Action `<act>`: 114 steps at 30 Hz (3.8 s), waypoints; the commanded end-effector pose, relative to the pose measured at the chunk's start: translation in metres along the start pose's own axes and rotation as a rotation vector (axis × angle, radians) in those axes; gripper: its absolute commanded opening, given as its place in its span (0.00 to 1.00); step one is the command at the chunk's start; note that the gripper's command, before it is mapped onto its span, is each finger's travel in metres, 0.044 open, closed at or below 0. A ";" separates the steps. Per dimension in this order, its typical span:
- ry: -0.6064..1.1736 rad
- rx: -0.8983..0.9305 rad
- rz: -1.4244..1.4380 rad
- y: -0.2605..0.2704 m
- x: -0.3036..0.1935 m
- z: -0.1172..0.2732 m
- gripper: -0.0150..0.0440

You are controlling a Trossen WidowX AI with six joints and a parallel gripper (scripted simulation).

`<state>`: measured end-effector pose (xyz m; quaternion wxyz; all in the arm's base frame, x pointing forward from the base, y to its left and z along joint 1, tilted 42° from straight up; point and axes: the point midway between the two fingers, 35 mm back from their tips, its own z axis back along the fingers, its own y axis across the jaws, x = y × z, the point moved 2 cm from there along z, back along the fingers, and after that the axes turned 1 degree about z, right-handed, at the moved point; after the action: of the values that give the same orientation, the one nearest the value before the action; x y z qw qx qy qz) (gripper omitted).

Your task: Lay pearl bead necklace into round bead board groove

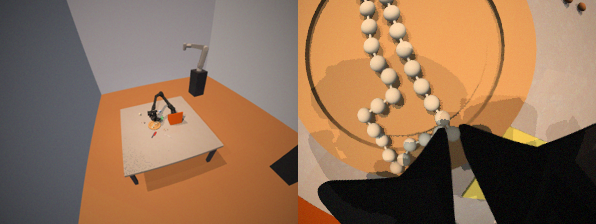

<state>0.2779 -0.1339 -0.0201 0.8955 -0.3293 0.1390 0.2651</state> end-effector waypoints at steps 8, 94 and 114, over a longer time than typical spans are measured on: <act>-0.004 -0.005 -0.005 -0.003 0.000 -0.003 0.30; -0.011 0.000 -1.339 0.035 -0.015 0.025 0.46; -0.003 0.001 -1.332 0.037 -0.016 -0.003 0.46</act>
<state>0.2470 -0.1143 -0.0281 0.8669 -0.3423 -0.1009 -0.3480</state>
